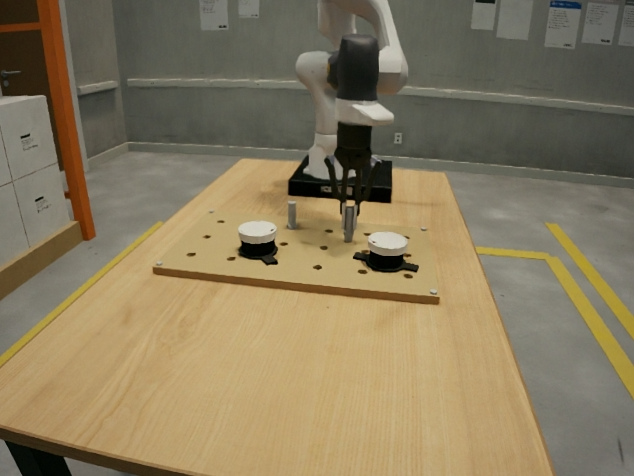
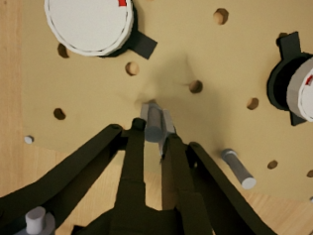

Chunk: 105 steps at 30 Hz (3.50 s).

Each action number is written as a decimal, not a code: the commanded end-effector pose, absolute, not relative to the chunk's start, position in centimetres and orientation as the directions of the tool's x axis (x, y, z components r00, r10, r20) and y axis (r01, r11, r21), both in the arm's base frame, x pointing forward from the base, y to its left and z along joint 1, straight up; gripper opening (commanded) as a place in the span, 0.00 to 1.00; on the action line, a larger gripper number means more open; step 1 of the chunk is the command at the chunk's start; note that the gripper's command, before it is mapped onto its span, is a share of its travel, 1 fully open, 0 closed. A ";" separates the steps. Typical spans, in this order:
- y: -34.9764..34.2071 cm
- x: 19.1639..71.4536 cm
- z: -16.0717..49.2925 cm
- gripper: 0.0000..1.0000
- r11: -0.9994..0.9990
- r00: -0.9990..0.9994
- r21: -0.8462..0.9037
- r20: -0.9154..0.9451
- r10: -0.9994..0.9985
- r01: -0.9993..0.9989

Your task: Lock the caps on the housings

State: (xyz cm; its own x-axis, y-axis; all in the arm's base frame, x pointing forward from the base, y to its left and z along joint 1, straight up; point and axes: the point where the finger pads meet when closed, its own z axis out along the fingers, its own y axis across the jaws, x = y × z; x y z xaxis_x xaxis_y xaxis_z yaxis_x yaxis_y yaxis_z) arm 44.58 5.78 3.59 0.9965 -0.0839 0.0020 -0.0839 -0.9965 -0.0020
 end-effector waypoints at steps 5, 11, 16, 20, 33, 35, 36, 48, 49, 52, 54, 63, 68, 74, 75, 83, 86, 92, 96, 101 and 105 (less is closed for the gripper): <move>5.6 44.5 3.5 0.10 -0.996 0.996 0.000 0.000 -0.089 -0.089; 5.6 44.5 3.5 0.10 -0.996 0.996 0.000 0.000 -0.089 -0.089; 5.6 44.5 3.5 0.10 -0.996 0.996 0.000 0.000 -0.089 -0.089; 5.6 44.5 3.5 0.10 -0.996 0.996 0.000 0.000 -0.089 -0.089; 5.6 44.5 4.0 0.10 -0.996 0.996 0.000 0.000 -0.089 -0.089; 5.6 44.5 4.2 0.10 -0.996 0.996 0.000 0.000 -0.089 -0.089; 5.6 44.5 4.3 0.10 -0.996 0.996 0.000 0.000 -0.089 -0.089; 5.6 44.5 5.8 0.10 -0.996 0.996 0.000 0.000 -0.089 -0.089; 5.6 44.5 5.9 0.10 -0.996 0.996 0.000 0.000 -0.089 -0.089; 5.6 44.5 6.5 0.10 -0.996 0.996 0.000 0.000 -0.089 -0.089; 5.6 44.5 6.9 0.10 -0.996 0.996 0.000 0.000 -0.089 -0.089; 5.6 44.5 8.8 0.10 -0.996 0.996 0.000 0.000 -0.089 -0.089; 5.6 44.5 9.5 0.10 -0.996 0.996 0.000 0.000 -0.089 -0.089; 5.6 44.5 10.8 0.10 -0.996 0.996 0.000 0.000 -0.089 -0.089; 5.6 44.5 11.0 0.10 -0.996 0.996 0.000 0.000 -0.089 -0.089; 5.6 44.5 12.1 0.10 -0.996 0.996 0.000 0.000 -0.089 -0.089; 5.6 44.5 12.6 0.10 -0.996 0.996 0.000 0.000 -0.089 -0.089; 5.6 44.5 13.4 0.10 -0.996 0.996 0.000 0.000 -0.089 -0.089; 5.6 44.5 13.7 0.10 -0.996 0.996 0.000 0.000 -0.089 -0.089; 5.6 44.5 13.9 0.10 -0.996 0.996 0.000 0.000 -0.089 -0.089; 5.6 44.5 14.1 0.10 -0.996 0.996 0.000 0.000 -0.089 -0.089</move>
